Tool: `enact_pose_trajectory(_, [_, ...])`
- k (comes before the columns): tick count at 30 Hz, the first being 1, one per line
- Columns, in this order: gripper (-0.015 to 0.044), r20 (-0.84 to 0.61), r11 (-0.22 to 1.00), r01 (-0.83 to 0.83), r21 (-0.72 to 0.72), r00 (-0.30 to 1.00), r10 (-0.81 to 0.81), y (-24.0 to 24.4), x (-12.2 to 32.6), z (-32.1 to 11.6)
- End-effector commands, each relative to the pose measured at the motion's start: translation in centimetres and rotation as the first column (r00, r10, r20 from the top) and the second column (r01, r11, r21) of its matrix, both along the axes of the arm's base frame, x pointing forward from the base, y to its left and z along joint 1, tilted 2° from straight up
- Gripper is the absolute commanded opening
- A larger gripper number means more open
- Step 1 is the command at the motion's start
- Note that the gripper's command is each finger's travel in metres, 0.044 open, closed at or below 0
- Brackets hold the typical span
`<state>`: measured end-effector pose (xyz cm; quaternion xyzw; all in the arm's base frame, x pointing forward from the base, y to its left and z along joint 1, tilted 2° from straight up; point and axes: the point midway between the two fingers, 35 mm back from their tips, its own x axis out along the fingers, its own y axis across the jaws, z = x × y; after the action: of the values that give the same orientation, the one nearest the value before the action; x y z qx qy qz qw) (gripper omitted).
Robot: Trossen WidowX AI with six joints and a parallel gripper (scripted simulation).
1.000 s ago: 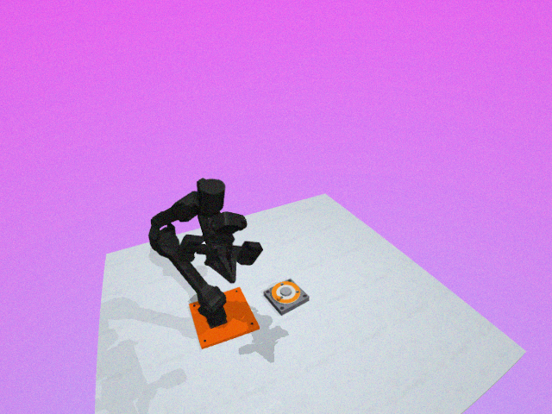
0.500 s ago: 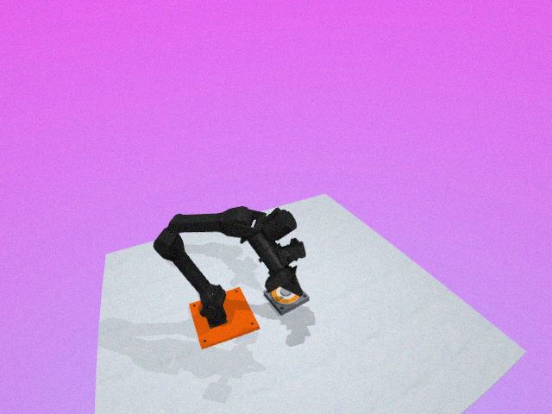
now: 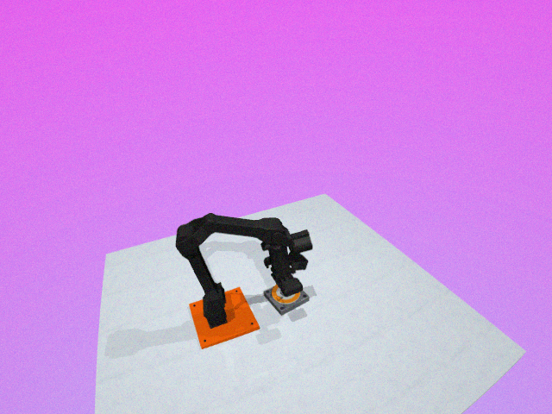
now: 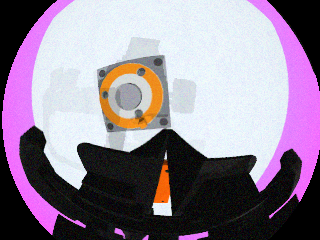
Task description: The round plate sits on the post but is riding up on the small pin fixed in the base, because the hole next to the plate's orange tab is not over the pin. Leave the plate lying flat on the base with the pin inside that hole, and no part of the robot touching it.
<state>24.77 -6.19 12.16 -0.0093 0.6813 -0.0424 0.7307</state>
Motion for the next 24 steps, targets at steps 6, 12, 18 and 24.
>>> enact_pose_trajectory(6, [0.0000, -0.069, 0.998, -0.026, 0.054, 0.997, 0.029, 1.6, -0.5, -1.4])
enact_pose_trajectory(12, [0.0000, -0.069, 0.998, -0.026, 0.054, 0.997, 0.029, 1.6, -0.4, -2.9])
enact_pose_trajectory(18, [0.0000, -0.069, 0.998, -0.026, 0.054, 0.997, 0.029, 1.5, -0.4, -5.6])
enact_pose_trajectory(24, [0.0000, -0.069, 0.998, -0.026, 0.054, 0.997, 0.029, 1.4, -0.4, -6.2])
